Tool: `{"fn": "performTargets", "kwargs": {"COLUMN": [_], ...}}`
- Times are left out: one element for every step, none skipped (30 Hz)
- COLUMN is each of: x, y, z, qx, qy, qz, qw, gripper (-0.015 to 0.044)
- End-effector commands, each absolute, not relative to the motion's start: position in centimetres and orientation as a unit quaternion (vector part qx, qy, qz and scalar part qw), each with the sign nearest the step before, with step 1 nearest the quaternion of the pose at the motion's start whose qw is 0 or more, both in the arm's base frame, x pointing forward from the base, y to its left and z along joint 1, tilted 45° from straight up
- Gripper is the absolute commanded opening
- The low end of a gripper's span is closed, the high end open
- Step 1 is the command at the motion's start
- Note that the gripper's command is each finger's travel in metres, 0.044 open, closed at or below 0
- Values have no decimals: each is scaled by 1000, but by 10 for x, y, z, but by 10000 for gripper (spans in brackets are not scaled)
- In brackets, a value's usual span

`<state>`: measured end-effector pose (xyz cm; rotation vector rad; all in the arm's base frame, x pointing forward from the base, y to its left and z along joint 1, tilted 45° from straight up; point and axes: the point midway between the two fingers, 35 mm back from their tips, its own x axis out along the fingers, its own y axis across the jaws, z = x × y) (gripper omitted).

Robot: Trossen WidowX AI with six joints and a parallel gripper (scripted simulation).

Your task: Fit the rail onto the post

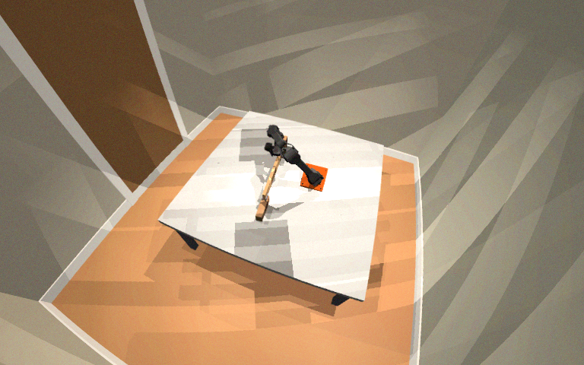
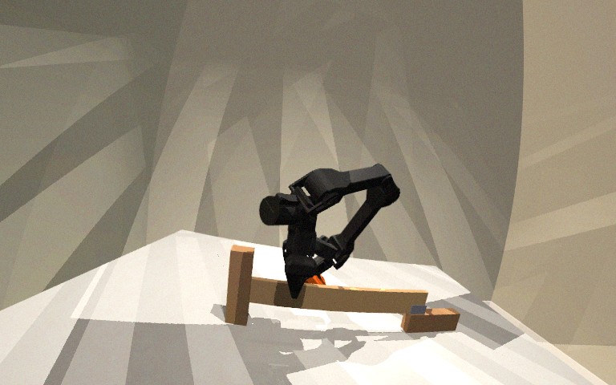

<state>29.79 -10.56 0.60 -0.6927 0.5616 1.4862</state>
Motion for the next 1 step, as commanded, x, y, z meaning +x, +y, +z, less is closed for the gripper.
{"fn": "performTargets", "kwargs": {"x": [298], "y": [-106], "z": [8], "qx": [-304], "qy": [248], "qz": [652], "qw": [648], "gripper": [440]}}
